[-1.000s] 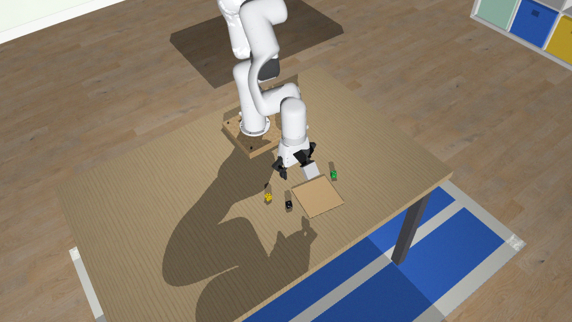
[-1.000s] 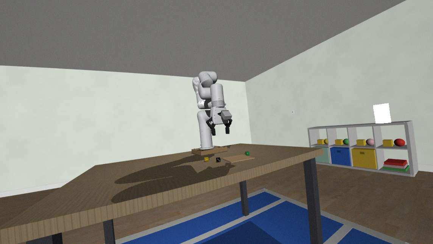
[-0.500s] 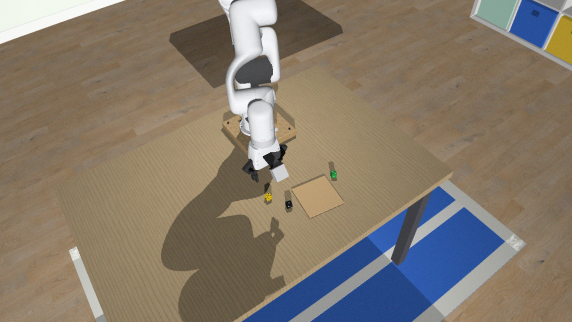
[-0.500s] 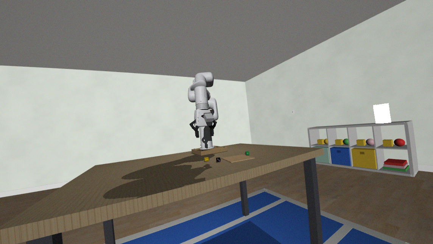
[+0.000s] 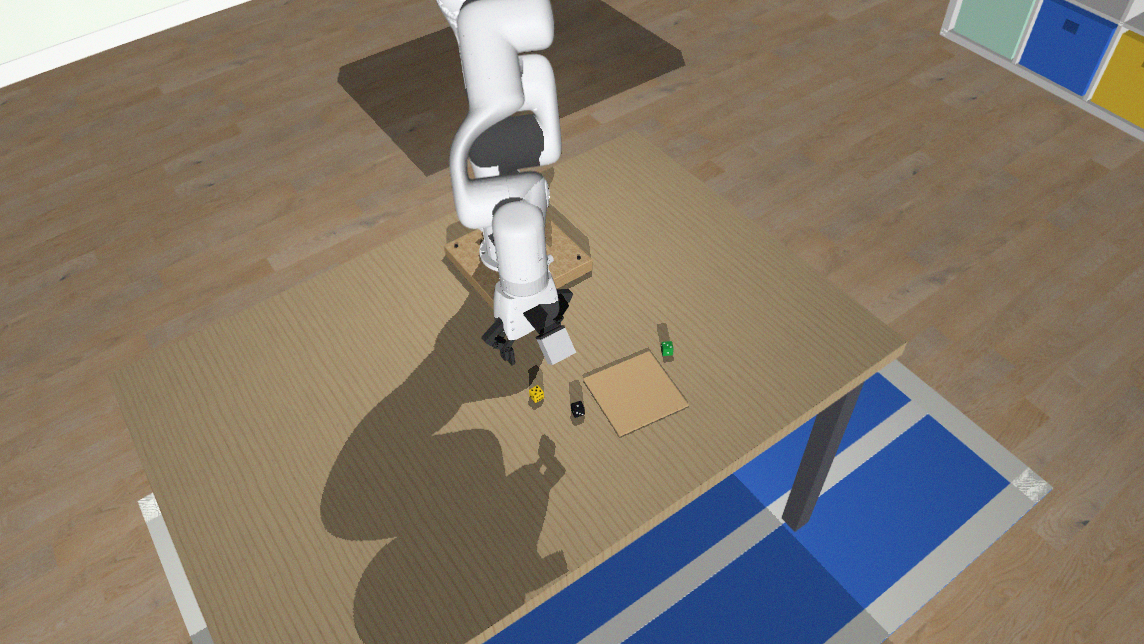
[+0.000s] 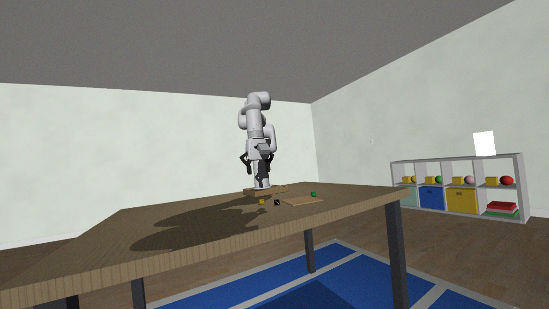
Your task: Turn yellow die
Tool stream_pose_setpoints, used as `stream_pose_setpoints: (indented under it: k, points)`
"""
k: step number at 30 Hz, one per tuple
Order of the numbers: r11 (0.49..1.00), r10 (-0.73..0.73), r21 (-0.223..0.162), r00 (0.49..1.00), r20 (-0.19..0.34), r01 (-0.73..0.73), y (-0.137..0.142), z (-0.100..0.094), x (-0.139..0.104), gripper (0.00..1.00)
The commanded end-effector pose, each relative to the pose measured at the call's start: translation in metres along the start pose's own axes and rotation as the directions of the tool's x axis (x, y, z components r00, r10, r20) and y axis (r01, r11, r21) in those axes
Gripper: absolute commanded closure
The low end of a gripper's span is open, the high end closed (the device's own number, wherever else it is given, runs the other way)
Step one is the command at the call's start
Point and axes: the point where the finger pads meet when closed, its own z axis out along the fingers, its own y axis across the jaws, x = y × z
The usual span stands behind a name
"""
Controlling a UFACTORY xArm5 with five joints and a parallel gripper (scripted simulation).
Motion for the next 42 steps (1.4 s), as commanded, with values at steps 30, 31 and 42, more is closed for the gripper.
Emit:
stream_pose_setpoints:
  k: [30, 31, 42]
  points:
    - [0.637, 0.771, 0.002, 0.637, -0.003, -0.771, 0.005, 0.028, 0.003, 0.00]
    - [0.615, 0.788, 0.002, 0.615, -0.003, -0.788, 0.005, 0.029, 0.003, 0.00]
    - [0.348, 0.938, 0.003, 0.348, -0.003, -0.938, 0.006, 0.039, 0.002, 0.00]
